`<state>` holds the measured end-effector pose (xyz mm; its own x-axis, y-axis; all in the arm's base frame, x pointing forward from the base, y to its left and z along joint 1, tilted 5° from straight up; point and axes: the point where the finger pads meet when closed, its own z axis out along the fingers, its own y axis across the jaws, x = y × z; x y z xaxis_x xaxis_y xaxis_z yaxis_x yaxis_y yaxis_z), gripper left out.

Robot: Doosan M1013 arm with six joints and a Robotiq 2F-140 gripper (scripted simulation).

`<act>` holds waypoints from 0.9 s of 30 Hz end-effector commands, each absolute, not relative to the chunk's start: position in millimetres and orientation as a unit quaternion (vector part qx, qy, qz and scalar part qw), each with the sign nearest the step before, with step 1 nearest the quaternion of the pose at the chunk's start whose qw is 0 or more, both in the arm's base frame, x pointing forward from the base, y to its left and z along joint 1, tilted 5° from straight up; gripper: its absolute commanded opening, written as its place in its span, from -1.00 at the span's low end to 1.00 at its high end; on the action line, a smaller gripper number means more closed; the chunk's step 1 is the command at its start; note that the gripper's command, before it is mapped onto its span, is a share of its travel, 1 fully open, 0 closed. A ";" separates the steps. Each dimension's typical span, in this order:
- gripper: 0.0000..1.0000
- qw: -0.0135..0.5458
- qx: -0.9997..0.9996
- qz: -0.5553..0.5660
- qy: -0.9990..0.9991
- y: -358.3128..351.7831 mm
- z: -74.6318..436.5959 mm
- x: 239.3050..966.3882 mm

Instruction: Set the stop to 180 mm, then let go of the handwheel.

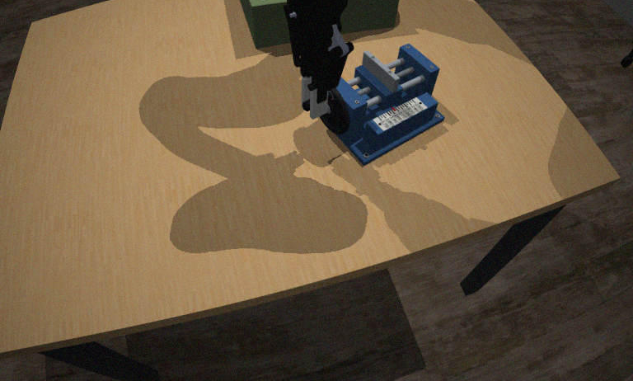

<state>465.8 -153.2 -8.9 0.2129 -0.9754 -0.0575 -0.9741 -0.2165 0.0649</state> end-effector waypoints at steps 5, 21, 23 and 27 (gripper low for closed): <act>-0.92 0.007 0.779 -0.043 -0.626 -153.0 -9.2 466.6; -0.92 0.007 0.779 -0.043 -0.626 -152.3 -10.0 469.4; -0.92 0.007 0.779 -0.043 -0.626 -152.2 -10.2 470.0; -0.92 0.007 0.779 -0.043 -0.626 -151.8 -10.7 471.5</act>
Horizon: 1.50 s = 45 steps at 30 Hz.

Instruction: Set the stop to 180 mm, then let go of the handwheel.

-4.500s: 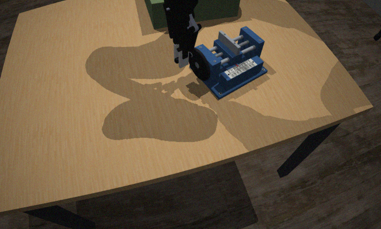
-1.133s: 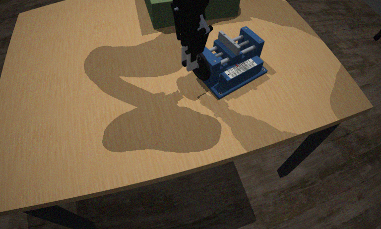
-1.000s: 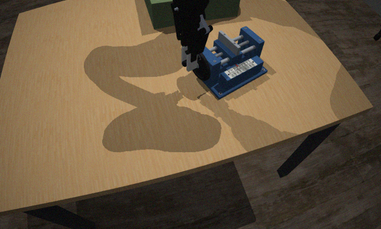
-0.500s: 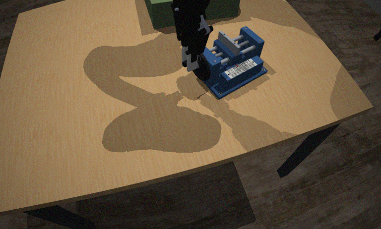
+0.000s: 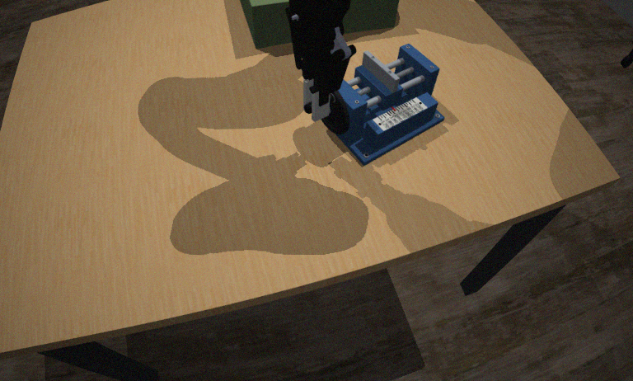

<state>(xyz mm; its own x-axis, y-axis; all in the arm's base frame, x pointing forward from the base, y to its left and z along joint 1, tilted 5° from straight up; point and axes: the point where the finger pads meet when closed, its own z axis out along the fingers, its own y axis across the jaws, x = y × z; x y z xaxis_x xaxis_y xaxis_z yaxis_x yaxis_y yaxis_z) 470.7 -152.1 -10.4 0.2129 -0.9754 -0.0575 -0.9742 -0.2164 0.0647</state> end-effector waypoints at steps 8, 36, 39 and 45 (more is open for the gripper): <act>-0.92 0.007 0.779 -0.043 -0.626 -151.2 -12.0 473.9; -0.92 0.007 0.779 -0.043 -0.626 -147.5 -24.6 487.5; -0.92 0.007 0.779 -0.043 -0.626 -147.4 -25.4 488.0; -0.92 0.007 0.779 -0.043 -0.626 -146.5 -31.1 490.7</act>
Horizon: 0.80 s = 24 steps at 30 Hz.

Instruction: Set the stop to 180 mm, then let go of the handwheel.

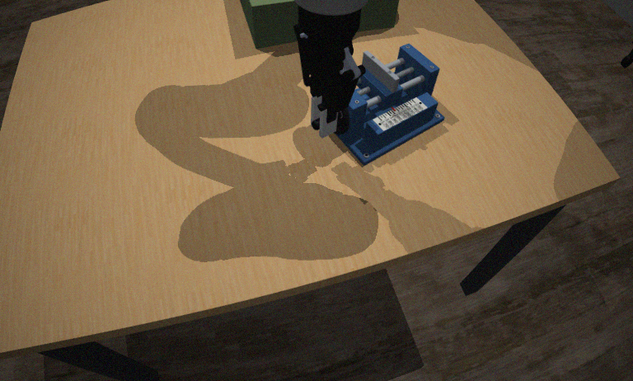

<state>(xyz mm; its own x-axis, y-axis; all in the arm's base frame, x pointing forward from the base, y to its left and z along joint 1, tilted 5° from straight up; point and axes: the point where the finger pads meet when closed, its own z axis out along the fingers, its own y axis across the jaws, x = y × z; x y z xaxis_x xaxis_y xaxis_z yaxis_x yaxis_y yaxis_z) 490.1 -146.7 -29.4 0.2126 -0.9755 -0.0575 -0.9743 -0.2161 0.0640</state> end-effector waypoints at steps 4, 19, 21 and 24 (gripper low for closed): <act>-0.92 0.007 0.779 -0.043 -0.626 -145.9 -35.7 491.9; -0.92 0.007 0.779 -0.043 -0.626 -145.0 -56.5 490.2; -0.92 0.007 0.779 -0.043 -0.626 -145.2 -60.6 488.2; -0.92 0.007 0.779 -0.043 -0.626 -145.8 -66.7 484.1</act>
